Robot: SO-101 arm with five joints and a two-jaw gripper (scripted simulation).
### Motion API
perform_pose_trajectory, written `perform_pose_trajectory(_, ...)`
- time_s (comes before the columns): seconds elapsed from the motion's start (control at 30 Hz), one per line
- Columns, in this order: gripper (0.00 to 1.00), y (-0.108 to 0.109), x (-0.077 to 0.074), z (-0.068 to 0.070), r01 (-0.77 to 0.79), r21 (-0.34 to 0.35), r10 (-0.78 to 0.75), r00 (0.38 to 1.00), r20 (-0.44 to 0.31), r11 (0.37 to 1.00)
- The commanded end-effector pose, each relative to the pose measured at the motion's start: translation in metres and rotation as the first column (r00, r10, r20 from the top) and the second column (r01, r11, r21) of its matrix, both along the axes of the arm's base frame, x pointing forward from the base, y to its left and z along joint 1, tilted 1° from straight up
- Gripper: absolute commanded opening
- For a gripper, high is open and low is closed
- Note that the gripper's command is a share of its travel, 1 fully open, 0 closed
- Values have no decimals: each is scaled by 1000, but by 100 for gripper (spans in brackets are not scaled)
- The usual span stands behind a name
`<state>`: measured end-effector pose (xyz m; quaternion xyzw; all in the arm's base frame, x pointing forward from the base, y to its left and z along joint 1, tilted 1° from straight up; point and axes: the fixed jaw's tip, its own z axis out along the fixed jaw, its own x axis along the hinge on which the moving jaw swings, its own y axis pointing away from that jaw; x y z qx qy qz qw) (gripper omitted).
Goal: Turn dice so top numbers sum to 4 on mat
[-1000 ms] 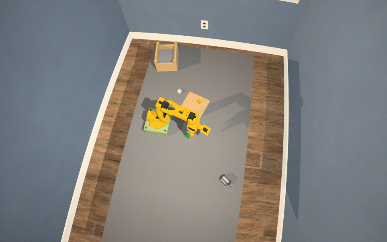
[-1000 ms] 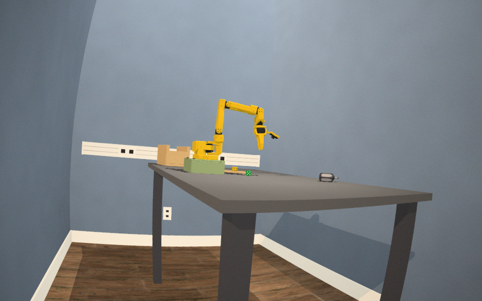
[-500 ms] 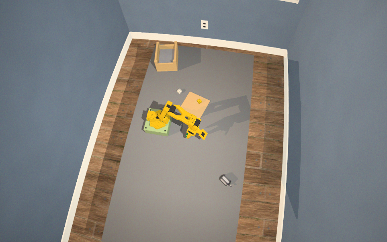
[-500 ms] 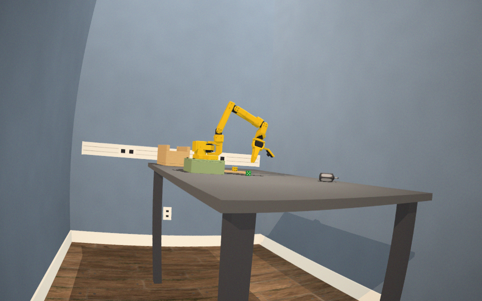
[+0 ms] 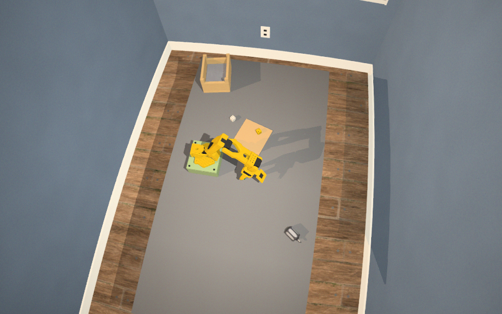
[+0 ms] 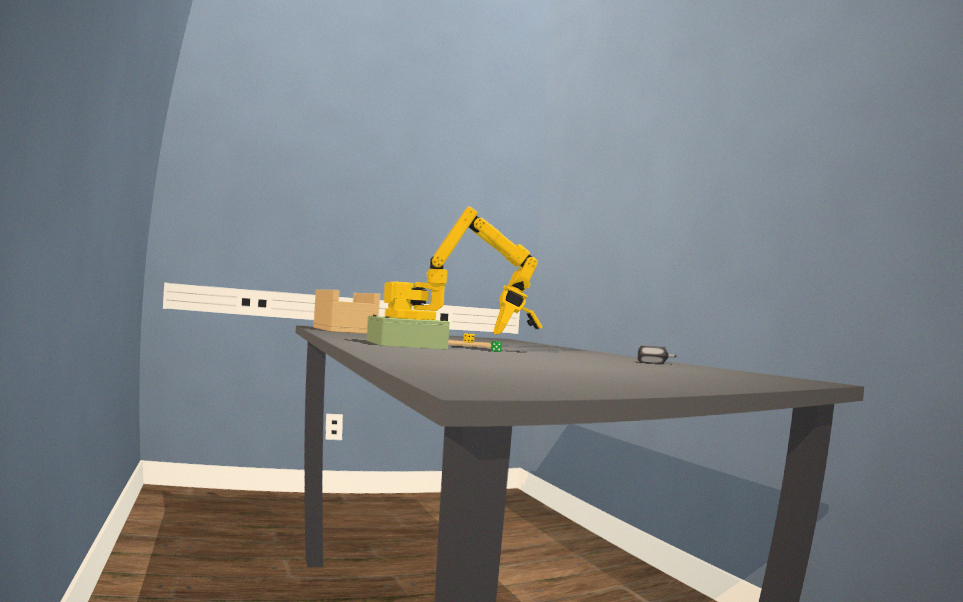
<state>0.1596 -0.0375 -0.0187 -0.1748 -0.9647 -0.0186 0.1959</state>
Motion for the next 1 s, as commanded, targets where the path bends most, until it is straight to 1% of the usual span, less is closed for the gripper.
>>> perform_pose_trajectory(0.0,28,2,0,-1,1,1,-1,1000,-17,1000)
perform_pose_trajectory(0.53,28,2,0,-1,1,1,-1,1000,-17,1000)
perform_pose_trajectory(0.97,28,2,0,-9,1,1,-1,1000,-17,1000)
